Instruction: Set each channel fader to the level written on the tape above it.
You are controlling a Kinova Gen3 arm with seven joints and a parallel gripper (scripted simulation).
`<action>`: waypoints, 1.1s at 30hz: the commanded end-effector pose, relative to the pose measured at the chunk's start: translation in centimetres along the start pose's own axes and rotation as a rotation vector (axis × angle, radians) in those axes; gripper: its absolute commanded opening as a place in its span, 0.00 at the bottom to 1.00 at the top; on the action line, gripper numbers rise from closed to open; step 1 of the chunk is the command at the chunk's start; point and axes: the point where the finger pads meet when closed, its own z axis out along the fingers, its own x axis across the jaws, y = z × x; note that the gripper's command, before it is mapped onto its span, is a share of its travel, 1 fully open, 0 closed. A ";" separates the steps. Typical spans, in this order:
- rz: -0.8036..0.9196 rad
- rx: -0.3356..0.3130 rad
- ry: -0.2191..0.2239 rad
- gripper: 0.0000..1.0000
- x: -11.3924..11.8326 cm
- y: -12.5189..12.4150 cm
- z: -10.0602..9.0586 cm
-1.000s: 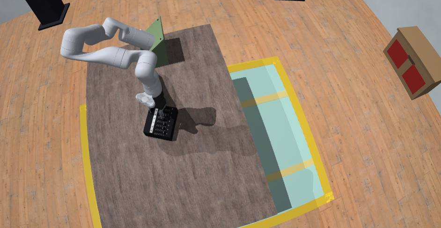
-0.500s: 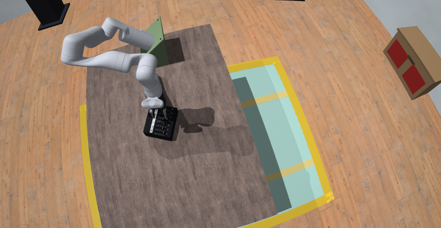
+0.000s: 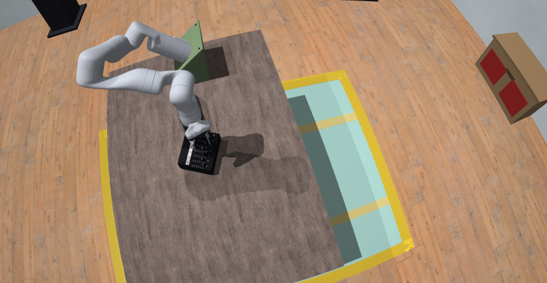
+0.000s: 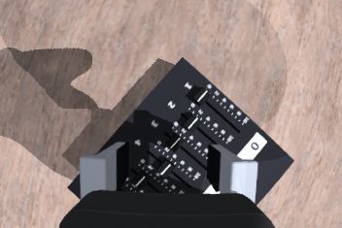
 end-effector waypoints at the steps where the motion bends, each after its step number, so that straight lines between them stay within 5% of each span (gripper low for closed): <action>1: -0.070 -0.008 -0.005 1.00 -0.1 0.1 0.5; 21: -0.598 0.007 -0.013 1.00 -1.2 0.2 1.8; 33: -0.770 0.015 -0.015 1.00 -1.6 0.3 2.2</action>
